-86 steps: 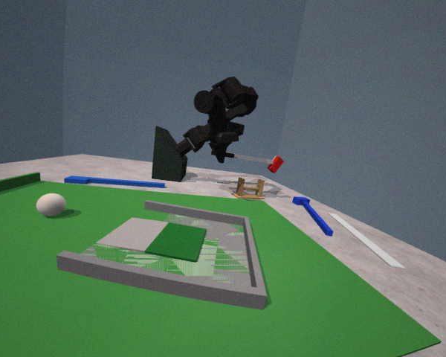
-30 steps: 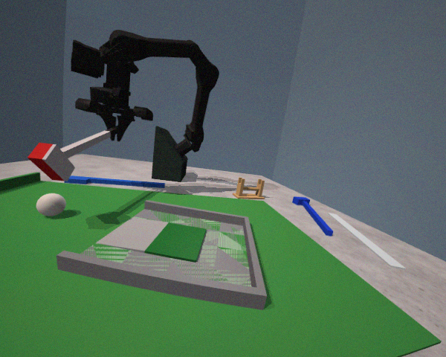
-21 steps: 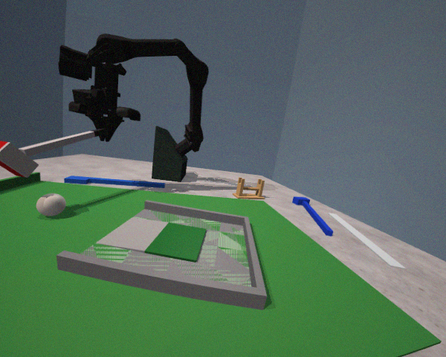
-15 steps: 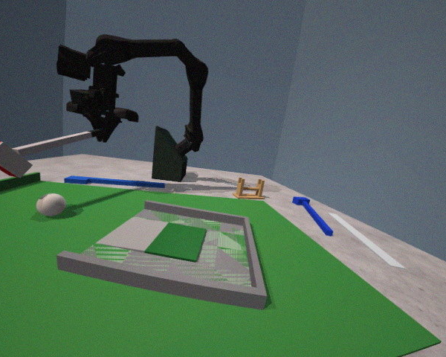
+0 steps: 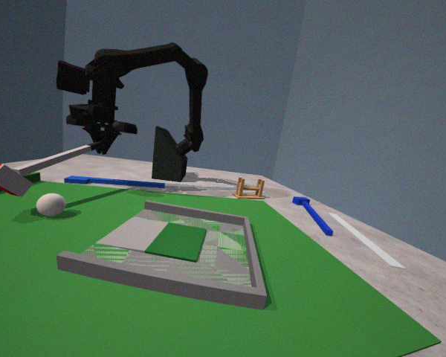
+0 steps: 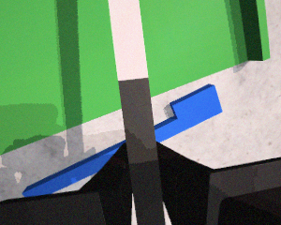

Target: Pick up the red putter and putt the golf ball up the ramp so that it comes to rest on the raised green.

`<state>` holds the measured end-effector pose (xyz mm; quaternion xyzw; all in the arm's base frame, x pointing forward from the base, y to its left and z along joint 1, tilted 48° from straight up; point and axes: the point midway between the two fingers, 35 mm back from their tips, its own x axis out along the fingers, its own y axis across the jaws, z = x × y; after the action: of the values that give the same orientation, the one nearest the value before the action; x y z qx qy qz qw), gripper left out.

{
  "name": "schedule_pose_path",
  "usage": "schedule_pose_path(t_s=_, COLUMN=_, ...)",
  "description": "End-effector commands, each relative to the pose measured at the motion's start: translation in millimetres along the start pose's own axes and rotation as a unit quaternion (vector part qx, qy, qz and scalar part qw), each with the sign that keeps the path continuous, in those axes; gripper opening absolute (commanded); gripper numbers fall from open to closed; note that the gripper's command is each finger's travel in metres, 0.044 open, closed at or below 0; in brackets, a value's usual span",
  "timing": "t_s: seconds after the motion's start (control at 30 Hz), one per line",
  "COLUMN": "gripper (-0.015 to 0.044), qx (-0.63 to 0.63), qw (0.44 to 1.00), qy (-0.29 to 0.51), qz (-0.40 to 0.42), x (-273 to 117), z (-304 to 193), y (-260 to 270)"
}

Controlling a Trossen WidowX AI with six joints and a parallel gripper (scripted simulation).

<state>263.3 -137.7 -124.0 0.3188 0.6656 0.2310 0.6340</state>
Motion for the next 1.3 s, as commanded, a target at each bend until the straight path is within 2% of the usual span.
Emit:
schedule_pose_path(t_s=0.0, gripper=0.0000, qx=0.003, qw=1.000, qy=-0.002, qz=0.004, x=7, z=0, y=1)
schedule_pose_path(t_s=0.47, gripper=0.0000, qx=0.002, qw=1.000, qy=-0.002, qz=0.004, x=29, z=0, y=2)
schedule_pose_path(t_s=0.83, gripper=0.0000, qx=0.000, qw=1.000, qy=0.002, qz=0.001, x=26, z=0, y=1)
schedule_pose_path(t_s=1.27, gripper=0.0000, qx=0.002, qw=1.000, qy=-0.002, qz=0.003, x=29, z=0, y=-29)
